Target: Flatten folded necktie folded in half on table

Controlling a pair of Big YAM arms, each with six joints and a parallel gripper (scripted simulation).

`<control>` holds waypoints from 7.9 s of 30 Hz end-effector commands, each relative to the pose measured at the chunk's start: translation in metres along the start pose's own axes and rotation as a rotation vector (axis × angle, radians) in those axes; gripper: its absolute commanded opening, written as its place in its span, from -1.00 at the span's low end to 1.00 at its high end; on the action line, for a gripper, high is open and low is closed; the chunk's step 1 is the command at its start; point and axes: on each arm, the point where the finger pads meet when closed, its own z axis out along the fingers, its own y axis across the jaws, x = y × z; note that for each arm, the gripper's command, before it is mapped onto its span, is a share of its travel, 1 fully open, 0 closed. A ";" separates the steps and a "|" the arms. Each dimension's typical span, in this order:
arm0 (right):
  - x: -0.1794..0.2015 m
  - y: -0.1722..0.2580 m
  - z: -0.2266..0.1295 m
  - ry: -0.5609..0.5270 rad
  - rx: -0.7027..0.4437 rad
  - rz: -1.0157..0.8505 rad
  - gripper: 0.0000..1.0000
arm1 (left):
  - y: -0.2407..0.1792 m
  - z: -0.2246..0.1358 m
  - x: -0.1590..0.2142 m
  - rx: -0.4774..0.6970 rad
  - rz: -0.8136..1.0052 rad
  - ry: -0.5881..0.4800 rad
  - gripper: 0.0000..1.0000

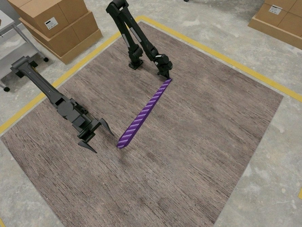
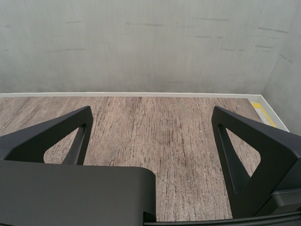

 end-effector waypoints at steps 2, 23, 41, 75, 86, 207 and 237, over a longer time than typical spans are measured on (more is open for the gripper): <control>-0.032 0.007 -0.001 -0.063 -0.011 0.011 1.00 | 0.000 0.001 -0.012 0.000 0.006 -0.028 -0.91; -0.032 0.007 -0.001 -0.063 -0.011 0.011 1.00 | 0.000 0.002 -0.011 0.000 0.006 -0.028 -0.91; -0.032 0.007 -0.001 -0.063 -0.011 0.011 1.00 | 0.000 0.004 -0.010 0.000 0.006 -0.028 -0.91; -0.032 0.007 -0.001 -0.063 -0.011 0.011 1.00 | 0.000 -0.006 -0.017 0.000 0.006 -0.028 -0.91; -0.032 0.007 -0.001 -0.063 -0.011 0.011 1.00 | 0.000 -0.019 -0.028 0.000 0.006 -0.028 -0.91; -0.032 0.007 -0.001 -0.063 -0.011 0.011 1.00 | -0.022 -0.105 -0.178 0.038 0.023 -0.354 -0.11; -0.032 0.007 -0.001 -0.063 -0.011 0.011 1.00 | -0.030 -0.136 -0.230 0.052 0.031 -0.466 0.06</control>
